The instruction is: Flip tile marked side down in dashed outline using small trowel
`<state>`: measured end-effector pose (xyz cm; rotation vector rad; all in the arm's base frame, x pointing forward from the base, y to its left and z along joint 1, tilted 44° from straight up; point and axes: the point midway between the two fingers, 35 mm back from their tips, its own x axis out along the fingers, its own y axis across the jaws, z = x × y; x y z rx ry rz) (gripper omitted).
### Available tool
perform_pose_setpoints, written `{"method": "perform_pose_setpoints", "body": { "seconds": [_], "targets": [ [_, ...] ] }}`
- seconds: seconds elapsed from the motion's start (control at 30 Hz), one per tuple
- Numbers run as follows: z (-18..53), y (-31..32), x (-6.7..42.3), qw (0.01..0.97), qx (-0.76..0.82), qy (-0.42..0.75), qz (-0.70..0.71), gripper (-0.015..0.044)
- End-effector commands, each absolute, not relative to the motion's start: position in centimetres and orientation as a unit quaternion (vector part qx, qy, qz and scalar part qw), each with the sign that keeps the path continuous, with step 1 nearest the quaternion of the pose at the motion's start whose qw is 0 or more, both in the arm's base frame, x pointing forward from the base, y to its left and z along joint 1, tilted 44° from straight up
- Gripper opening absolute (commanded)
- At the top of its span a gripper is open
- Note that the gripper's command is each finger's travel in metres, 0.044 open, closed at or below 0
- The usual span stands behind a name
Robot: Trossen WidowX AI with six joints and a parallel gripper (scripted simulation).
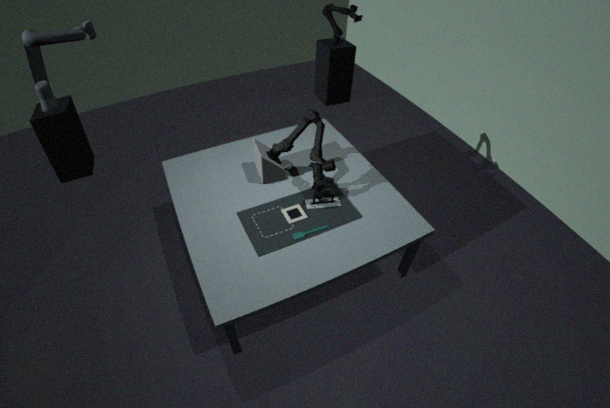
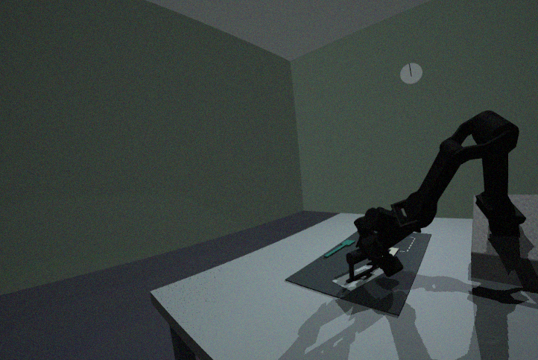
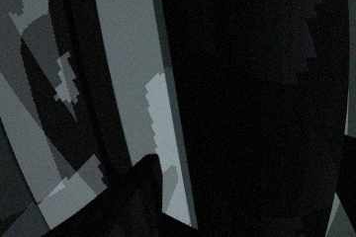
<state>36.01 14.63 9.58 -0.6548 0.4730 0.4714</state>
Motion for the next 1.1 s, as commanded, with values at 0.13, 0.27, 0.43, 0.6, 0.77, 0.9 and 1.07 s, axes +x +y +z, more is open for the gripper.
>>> {"method": "perform_pose_setpoints", "body": {
  "seconds": [0.13, 0.27, 0.43, 0.6, 0.77, 0.9, 1.07],
  "targets": [
    [9.5, 14.8, 36.4, 0.892, -0.317, 0.225, 0.230, 0.0169],
    [9.5, 14.8, 36.4, 0.892, -0.317, 0.225, 0.230, 0.0122],
    [9.5, 14.8, 36.4, 0.892, -0.317, 0.225, 0.230, 0.0089],
    [9.5, 14.8, 36.4, 0.892, -0.317, 0.225, 0.230, 0.0056],
    [9.5, 14.8, 36.4, 0.892, -0.317, 0.225, 0.230, 0.0023],
    [9.5, 14.8, 36.4, 0.892, -0.317, 0.225, 0.230, 0.0000],
    [10.9, 13.4, 36.4, 0.892, -0.318, 0.226, 0.229, 0.0000]
  ]
}}
